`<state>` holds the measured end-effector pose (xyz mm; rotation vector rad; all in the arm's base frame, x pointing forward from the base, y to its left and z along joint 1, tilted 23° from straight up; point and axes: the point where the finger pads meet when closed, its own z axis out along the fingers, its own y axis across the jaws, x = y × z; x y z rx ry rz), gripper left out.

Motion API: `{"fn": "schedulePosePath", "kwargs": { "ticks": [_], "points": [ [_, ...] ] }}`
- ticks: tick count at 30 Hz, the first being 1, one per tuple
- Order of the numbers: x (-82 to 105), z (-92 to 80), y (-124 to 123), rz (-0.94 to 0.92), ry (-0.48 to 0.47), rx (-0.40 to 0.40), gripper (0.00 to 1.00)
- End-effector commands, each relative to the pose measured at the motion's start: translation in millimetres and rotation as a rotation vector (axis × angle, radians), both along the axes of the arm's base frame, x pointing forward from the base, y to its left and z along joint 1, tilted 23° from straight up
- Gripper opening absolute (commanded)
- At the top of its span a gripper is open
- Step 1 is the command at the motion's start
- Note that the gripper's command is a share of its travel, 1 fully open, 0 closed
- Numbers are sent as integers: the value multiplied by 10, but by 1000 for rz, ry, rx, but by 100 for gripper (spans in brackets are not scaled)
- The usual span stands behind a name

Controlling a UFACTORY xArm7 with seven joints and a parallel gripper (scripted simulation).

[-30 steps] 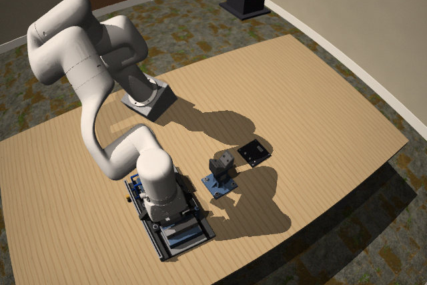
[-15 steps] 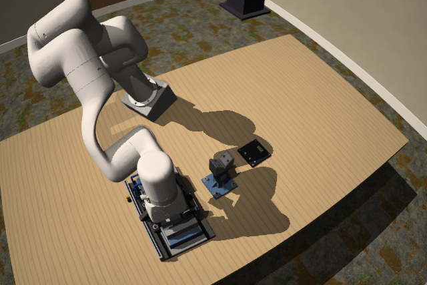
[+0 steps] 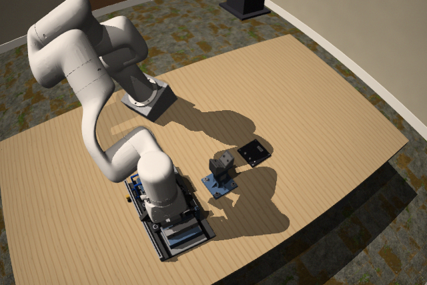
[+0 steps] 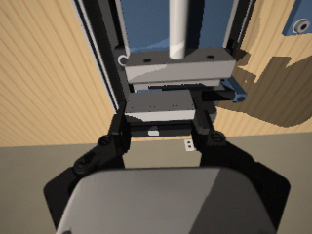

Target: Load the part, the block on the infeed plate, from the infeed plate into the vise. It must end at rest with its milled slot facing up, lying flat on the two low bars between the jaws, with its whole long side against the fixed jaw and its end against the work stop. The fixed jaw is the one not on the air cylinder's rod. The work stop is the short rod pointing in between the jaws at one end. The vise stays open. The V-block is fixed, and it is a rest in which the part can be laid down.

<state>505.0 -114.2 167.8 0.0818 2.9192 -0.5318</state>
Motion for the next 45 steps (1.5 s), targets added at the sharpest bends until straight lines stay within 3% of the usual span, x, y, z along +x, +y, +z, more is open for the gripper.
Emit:
{"fn": "schedulePosePath", "kwargs": {
  "ticks": [1, 45],
  "points": [
    [13, 19, 8, 2, -4, -1, 0],
    [23, -33, -13, 2, -4, -1, 0]
  ]
}}
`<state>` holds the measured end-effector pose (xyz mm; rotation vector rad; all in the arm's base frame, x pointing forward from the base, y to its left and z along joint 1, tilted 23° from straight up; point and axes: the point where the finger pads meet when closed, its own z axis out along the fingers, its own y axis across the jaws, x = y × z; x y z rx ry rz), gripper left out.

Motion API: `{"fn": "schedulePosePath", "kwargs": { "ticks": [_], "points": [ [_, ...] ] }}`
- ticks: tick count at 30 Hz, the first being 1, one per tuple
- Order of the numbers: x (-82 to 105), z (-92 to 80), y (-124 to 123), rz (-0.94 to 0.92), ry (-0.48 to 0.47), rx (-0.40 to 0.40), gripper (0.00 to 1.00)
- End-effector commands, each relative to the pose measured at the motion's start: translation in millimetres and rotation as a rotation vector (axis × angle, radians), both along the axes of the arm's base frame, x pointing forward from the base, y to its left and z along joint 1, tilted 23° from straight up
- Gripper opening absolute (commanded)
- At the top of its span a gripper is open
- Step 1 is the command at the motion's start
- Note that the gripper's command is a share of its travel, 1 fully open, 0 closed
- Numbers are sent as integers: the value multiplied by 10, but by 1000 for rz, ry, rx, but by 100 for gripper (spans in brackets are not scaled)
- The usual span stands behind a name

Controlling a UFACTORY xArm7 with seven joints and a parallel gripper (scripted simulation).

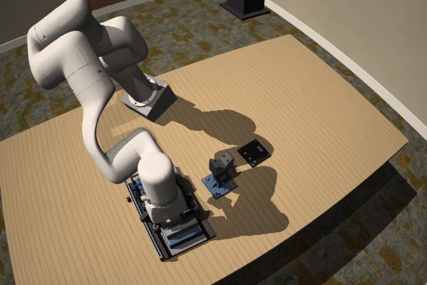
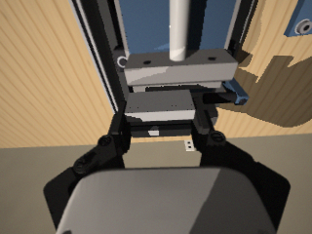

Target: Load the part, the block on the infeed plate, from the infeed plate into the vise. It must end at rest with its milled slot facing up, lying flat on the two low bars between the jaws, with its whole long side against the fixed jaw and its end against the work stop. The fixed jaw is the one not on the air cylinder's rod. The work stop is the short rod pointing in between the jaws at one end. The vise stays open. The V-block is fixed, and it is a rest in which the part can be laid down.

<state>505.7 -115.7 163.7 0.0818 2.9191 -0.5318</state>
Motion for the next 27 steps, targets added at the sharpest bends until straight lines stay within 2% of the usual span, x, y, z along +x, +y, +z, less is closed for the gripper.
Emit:
{"fn": "schedulePosePath", "kwargs": {
  "ticks": [1, 27],
  "points": [
    [16, 5, 2, 2, -4, -1, 0],
    [30, -74, -28, 2, -4, -1, 0]
  ]
}}
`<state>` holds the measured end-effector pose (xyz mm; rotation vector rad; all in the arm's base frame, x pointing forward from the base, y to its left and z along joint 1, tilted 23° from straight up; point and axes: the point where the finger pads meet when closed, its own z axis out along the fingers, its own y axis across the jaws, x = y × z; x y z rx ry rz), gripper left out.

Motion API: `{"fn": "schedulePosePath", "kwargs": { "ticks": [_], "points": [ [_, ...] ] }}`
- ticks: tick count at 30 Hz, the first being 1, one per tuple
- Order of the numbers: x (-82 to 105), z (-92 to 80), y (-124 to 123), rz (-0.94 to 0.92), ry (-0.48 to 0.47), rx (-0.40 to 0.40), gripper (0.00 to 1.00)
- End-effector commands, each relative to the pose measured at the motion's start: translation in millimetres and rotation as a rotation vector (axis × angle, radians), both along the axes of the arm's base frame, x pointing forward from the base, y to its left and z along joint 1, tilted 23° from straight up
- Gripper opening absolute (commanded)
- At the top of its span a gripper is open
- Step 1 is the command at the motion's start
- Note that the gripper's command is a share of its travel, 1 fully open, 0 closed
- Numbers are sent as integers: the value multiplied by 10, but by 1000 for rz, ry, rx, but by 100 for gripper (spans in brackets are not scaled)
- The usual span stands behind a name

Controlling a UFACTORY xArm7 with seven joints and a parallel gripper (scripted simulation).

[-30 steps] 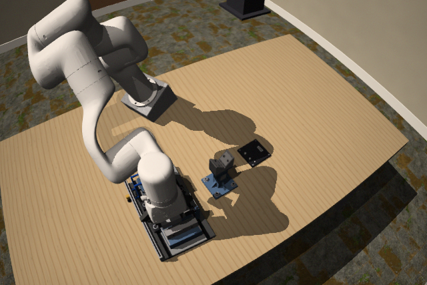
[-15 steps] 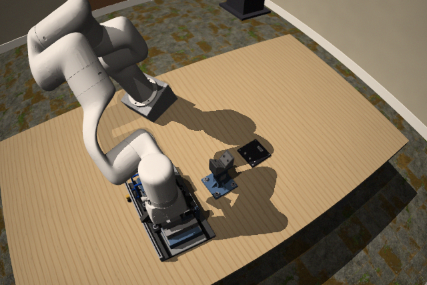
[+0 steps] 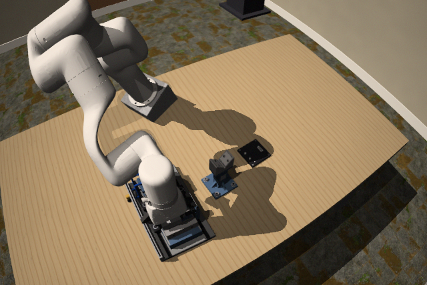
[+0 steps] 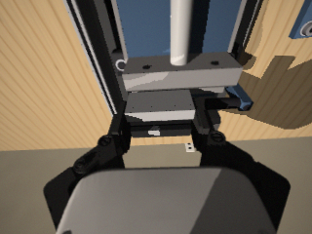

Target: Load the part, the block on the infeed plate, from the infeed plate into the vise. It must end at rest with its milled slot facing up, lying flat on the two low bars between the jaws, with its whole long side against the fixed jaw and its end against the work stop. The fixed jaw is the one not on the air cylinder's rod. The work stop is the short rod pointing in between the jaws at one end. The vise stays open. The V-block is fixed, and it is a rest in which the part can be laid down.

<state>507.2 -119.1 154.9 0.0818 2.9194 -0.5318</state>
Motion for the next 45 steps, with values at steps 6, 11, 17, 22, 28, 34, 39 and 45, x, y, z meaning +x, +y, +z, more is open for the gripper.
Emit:
{"fn": "schedulePosePath", "kwargs": {
  "ticks": [6, 11, 17, 22, 28, 34, 39, 45],
  "points": [
    [18, -4, -1, 2, -5, -1, 0],
    [21, -15, -6, 2, -5, -1, 0],
    [22, -22, -8, 2, -5, -1, 0],
    [23, -28, -10, 2, -5, -1, 0],
    [23, -31, -12, 2, -5, -1, 0],
    [23, -31, -12, 2, -5, -1, 0],
    [23, -31, -12, 2, -5, -1, 0],
    [23, -31, -12, 2, -5, -1, 0]
  ]
}}
